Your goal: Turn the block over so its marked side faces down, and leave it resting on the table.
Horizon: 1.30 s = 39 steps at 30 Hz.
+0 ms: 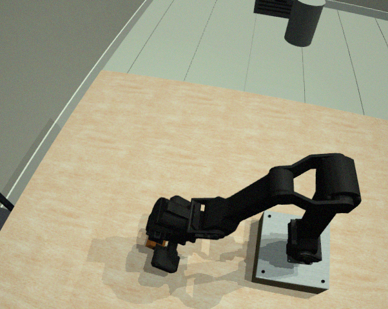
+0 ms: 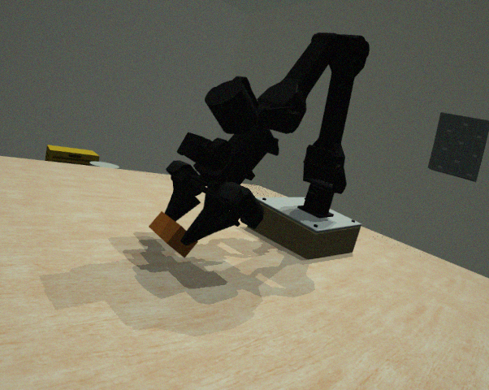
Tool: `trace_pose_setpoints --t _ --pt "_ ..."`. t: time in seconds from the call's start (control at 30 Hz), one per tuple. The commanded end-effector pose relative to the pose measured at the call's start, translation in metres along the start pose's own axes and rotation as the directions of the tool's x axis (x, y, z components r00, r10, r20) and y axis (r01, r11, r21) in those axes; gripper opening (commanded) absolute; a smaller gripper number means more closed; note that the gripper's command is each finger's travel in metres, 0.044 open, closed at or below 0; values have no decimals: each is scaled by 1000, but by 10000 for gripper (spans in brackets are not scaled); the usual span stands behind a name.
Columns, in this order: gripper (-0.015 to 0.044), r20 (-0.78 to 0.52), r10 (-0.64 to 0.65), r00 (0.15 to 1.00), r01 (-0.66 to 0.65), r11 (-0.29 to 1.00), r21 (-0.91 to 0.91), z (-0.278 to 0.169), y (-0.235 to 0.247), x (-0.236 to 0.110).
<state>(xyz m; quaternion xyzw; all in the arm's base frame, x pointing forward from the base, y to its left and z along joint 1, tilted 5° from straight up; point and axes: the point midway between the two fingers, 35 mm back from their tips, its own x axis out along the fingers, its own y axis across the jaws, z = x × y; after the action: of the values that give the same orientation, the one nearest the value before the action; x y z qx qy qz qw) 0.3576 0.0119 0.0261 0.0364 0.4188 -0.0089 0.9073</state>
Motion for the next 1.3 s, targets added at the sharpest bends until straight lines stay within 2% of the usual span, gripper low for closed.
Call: trace_pose_setpoints --t 0.0,0.6,1.27 --pt "0 45 -5 999 5 1000 0 -5 0 11" --pt "0 280 -6 960 7 1000 -3 -14 0 31" --pt "0 491 -6 871 3 1000 6 -25 -1 13"
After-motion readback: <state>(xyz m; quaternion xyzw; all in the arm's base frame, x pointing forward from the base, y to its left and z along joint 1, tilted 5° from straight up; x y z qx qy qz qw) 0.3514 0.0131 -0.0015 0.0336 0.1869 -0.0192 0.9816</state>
